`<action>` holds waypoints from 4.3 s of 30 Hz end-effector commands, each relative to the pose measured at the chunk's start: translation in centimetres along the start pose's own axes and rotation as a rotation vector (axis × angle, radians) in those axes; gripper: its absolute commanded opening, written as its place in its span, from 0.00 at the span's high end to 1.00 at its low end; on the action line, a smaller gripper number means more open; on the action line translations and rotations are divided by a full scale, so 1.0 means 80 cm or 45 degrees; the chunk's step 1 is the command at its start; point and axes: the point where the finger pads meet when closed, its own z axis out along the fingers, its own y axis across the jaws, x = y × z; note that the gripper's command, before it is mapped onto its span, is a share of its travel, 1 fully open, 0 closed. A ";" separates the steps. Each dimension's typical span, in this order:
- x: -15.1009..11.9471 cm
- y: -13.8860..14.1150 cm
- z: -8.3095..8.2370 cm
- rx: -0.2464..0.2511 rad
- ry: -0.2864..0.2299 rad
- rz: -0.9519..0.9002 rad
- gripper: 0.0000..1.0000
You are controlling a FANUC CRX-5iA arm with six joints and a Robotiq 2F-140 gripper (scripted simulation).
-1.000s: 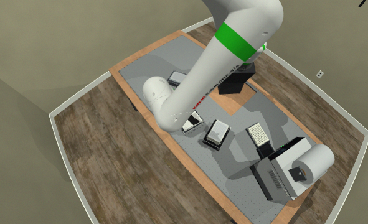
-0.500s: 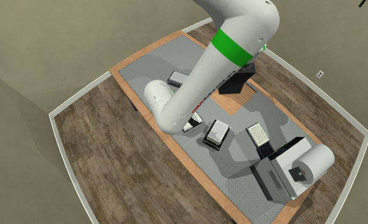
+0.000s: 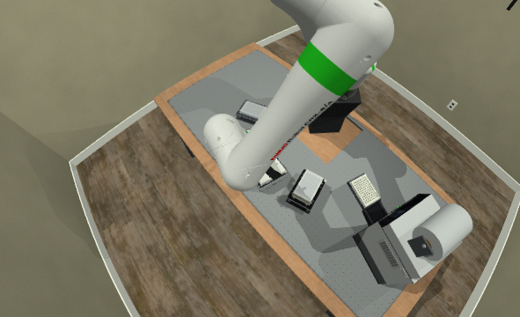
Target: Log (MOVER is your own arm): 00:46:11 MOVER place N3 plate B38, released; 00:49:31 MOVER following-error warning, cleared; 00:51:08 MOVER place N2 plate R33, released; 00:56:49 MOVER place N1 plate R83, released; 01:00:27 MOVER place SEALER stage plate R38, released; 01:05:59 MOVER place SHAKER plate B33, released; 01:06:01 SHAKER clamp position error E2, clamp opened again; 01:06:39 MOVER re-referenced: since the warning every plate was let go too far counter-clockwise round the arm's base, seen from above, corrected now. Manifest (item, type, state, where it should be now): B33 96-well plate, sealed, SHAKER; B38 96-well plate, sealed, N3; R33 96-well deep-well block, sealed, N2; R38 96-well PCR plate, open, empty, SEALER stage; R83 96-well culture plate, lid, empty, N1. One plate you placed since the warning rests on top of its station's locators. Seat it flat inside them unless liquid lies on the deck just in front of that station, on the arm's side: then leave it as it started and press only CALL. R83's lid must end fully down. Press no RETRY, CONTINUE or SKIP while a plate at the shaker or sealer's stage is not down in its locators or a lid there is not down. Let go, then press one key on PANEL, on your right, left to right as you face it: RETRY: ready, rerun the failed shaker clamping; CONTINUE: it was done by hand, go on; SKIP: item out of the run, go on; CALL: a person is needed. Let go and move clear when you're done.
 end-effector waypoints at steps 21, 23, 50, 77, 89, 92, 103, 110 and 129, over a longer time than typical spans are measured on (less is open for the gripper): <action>0.000 0.000 -0.001 0.000 0.002 0.000 0.00; 0.000 0.000 -0.001 0.000 0.002 0.000 0.00; -0.018 0.000 -0.040 0.000 0.002 0.000 0.00; -0.020 -0.006 -0.041 0.092 0.001 -0.044 0.00; -0.010 -0.005 -0.023 0.119 0.001 -0.057 0.00; -0.008 -0.005 -0.017 0.119 0.001 -0.057 0.00; 0.002 -0.004 0.004 0.119 0.001 -0.057 0.00; 0.007 -0.004 0.013 0.119 0.001 -0.057 0.00; 0.022 -0.003 0.045 0.119 0.001 -0.057 0.00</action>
